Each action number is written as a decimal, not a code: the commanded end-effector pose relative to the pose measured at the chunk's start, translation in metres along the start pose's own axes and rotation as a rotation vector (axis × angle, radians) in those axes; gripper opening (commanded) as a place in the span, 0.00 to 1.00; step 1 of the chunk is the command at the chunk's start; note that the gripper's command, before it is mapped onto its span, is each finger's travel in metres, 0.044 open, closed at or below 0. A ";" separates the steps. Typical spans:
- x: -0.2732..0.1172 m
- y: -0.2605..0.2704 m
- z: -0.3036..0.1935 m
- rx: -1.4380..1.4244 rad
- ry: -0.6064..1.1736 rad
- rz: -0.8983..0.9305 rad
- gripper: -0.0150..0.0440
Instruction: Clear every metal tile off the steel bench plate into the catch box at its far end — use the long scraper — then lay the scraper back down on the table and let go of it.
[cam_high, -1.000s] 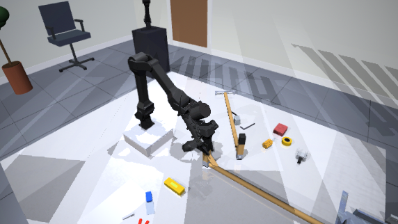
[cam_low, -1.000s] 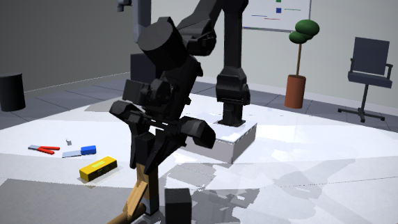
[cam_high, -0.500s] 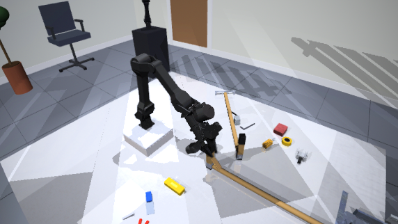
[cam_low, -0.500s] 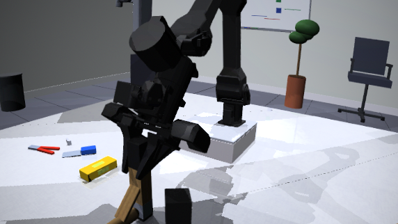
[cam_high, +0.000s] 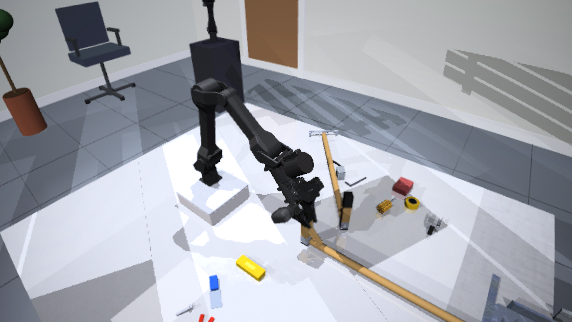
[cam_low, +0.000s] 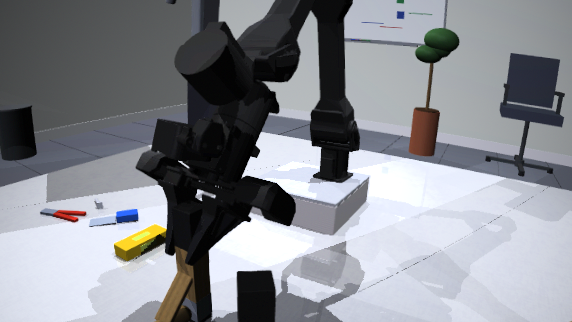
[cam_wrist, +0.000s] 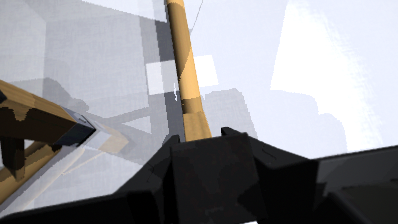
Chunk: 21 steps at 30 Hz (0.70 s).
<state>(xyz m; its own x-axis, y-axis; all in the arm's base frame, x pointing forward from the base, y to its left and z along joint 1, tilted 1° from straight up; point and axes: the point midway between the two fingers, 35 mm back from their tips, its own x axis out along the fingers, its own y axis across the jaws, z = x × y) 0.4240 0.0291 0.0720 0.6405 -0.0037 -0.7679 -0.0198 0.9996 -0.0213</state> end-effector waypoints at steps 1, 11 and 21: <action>0.002 0.001 0.008 -0.002 -0.010 0.002 0.25; 0.008 0.001 0.019 -0.002 -0.011 0.002 0.25; 0.015 0.001 0.030 -0.002 -0.012 0.002 0.25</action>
<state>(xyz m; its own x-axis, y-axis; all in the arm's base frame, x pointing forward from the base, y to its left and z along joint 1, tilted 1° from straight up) 0.4492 0.0305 0.0757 0.6417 -0.0048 -0.7669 -0.0179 0.9996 -0.0212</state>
